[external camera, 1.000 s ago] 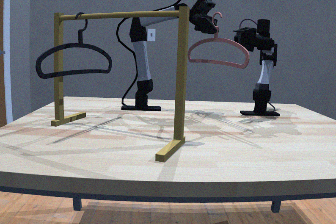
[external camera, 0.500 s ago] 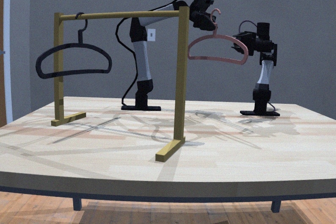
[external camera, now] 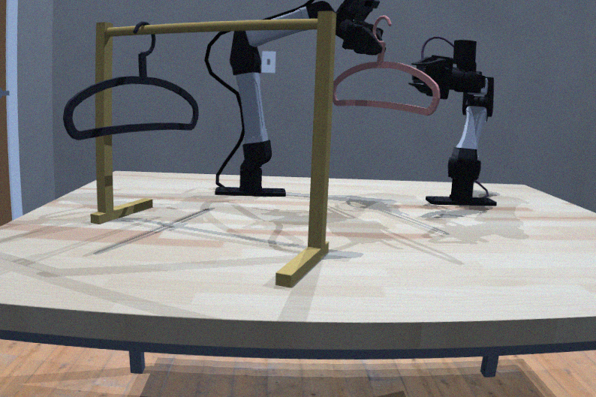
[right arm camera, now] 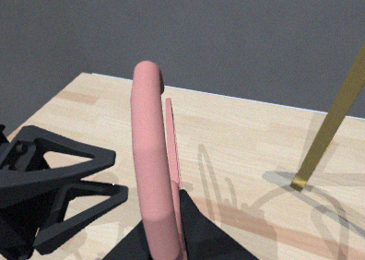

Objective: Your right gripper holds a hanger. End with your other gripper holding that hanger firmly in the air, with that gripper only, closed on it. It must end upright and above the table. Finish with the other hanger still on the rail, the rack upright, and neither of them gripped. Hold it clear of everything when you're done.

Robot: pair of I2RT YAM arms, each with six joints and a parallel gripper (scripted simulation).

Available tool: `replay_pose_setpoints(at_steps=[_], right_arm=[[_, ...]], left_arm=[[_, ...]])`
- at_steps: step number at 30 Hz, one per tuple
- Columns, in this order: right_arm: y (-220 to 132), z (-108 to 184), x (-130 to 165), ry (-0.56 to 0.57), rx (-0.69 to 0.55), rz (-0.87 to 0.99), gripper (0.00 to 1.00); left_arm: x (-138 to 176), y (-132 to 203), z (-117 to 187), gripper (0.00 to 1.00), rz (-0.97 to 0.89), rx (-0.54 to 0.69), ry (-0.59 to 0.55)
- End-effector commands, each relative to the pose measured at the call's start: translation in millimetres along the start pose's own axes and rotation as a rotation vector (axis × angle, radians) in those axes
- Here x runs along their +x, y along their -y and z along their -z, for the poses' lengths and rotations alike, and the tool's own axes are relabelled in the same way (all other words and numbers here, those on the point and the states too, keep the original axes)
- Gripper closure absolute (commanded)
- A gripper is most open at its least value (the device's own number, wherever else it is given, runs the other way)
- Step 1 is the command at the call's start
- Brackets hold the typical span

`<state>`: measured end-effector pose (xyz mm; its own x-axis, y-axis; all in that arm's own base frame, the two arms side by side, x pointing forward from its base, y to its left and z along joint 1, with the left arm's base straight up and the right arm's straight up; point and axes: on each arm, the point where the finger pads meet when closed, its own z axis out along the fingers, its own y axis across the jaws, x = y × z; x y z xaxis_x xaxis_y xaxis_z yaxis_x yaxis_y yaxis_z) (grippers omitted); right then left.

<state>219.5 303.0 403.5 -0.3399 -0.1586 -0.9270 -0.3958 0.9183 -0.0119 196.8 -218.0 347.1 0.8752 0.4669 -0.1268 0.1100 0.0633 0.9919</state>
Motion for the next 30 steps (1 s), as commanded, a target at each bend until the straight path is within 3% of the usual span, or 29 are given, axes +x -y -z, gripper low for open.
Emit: replay_pose_setpoints(at_steps=[1,30], right_arm=[[4.9,10.0,-16.4,0.033,-0.001,-0.025,0.99],[4.9,10.0,-16.4,0.032,-0.001,-0.025,0.99]], left_arm=[[-1.3,-26.2,-8.6,0.53,-0.026,-0.066,-0.014],[-9.7,-25.5,-39.8,0.53,-0.001,-0.012,0.027]])
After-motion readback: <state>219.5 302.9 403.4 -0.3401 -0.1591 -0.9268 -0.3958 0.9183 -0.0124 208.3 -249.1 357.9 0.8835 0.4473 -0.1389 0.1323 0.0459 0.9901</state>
